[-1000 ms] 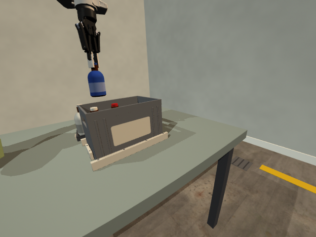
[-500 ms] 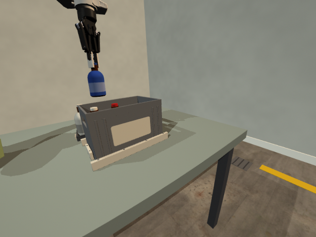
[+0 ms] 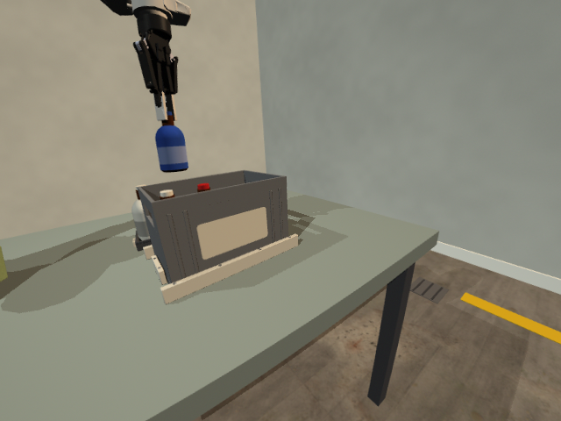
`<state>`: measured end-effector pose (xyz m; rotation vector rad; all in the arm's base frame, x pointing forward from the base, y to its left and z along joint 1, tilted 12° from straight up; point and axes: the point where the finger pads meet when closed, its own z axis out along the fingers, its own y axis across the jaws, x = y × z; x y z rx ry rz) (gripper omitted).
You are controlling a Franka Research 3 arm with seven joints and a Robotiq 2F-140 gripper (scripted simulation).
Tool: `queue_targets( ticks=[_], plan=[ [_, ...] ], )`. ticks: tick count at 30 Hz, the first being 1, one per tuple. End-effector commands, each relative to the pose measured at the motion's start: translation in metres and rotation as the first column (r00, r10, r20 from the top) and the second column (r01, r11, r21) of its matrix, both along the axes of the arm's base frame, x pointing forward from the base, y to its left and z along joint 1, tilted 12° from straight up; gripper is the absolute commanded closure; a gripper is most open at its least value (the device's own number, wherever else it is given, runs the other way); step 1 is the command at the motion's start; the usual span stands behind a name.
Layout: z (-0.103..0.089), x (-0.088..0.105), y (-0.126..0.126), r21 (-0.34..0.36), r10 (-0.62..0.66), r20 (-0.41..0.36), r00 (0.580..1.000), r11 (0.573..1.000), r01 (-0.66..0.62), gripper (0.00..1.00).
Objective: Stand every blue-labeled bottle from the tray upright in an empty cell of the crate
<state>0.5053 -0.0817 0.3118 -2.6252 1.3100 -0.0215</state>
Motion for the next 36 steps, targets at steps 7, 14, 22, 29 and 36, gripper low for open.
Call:
queue_targets(
  ticks=[7, 14, 22, 29, 36],
  plan=[
    [0.0071, 0.0015, -0.0045, -0.01, 0.001, 0.013, 1.0, 1.0, -0.001, 1.0],
    [0.007, 0.0017, -0.0049, -0.01, 0.001, 0.013, 1.0, 1.0, -0.001, 1.0],
    [0.0068, 0.0027, -0.0068, -0.01, 0.001, 0.013, 1.0, 1.0, -0.001, 1.0],
    [0.0065, 0.0038, -0.0092, -0.01, 0.001, 0.013, 1.0, 1.0, -0.001, 1.0],
    [0.006, 0.0061, -0.0141, -0.01, 0.001, 0.013, 1.0, 1.0, -0.001, 1.0]
  ],
)
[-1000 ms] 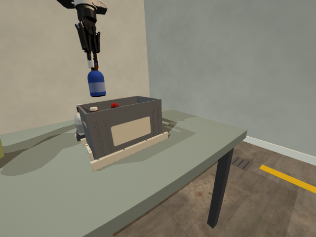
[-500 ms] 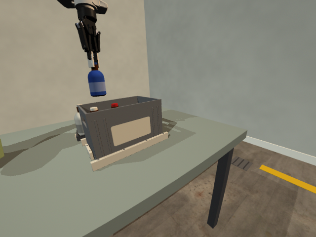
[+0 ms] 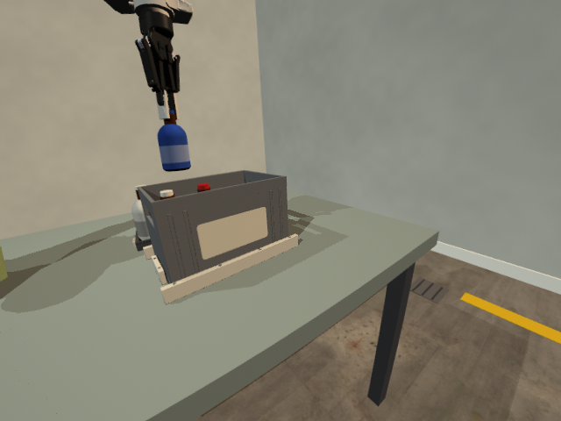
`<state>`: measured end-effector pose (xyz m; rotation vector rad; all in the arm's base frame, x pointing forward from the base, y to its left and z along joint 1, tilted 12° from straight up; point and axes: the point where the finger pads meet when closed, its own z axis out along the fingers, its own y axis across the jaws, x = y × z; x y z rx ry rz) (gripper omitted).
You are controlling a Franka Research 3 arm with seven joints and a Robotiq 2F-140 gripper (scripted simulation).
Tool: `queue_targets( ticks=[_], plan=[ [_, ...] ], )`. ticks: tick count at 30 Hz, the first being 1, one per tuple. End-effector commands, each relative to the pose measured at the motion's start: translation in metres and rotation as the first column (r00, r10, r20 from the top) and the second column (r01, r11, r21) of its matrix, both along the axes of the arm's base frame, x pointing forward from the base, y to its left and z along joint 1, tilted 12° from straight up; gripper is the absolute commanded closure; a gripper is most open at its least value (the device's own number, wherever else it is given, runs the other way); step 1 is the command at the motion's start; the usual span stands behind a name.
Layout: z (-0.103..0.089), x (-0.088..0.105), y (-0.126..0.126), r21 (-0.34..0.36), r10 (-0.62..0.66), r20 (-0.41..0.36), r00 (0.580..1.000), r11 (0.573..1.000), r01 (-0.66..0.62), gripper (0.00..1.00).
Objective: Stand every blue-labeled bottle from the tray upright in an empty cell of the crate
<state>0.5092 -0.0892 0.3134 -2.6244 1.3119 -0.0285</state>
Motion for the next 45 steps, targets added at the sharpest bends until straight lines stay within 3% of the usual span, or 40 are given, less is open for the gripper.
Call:
queue_targets(
  ticks=[1, 25, 45],
  plan=[
    [0.004, 0.003, -0.008, -0.008, 0.003, 0.009, 1.0, 1.0, -0.003, 1.0],
    [0.001, 0.015, -0.035, -0.008, 0.003, 0.009, 1.0, 1.0, -0.003, 1.0],
    [-0.003, 0.033, -0.073, -0.008, 0.003, 0.009, 1.0, 1.0, -0.003, 1.0]
  ],
)
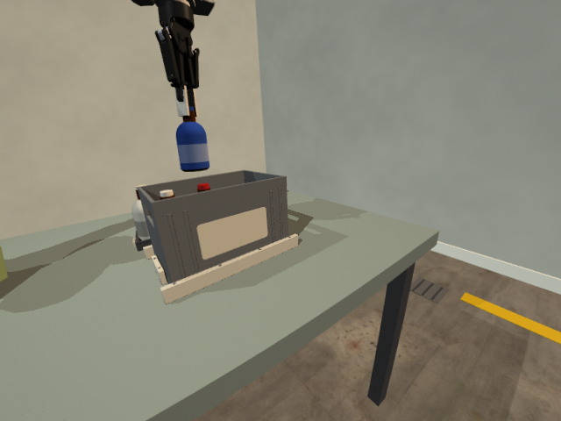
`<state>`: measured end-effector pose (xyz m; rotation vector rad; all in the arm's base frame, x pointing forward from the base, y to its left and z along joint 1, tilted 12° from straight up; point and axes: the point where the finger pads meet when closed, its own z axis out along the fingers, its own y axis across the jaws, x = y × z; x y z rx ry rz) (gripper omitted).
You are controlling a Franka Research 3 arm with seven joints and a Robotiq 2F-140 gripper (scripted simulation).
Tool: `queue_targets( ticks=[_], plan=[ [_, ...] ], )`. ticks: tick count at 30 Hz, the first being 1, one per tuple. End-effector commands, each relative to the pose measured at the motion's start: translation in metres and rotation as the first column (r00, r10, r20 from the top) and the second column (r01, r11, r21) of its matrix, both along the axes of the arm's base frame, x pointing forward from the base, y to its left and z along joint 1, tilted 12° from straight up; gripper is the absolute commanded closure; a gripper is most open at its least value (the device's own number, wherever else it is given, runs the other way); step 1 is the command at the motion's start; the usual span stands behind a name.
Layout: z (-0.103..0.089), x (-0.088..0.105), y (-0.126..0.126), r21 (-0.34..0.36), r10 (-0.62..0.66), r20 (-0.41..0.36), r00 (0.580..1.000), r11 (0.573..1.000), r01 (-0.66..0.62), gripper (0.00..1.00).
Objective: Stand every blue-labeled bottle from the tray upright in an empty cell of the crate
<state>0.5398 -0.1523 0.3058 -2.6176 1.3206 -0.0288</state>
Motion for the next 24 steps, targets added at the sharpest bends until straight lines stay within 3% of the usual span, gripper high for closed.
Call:
queue_targets(
  ticks=[1, 24],
  plan=[
    [0.004, 0.004, -0.012, -0.01, 0.01, 0.008, 1.0, 1.0, -0.01, 1.0],
    [-0.002, 0.027, -0.062, -0.01, 0.01, 0.008, 1.0, 1.0, -0.01, 1.0]
  ],
)
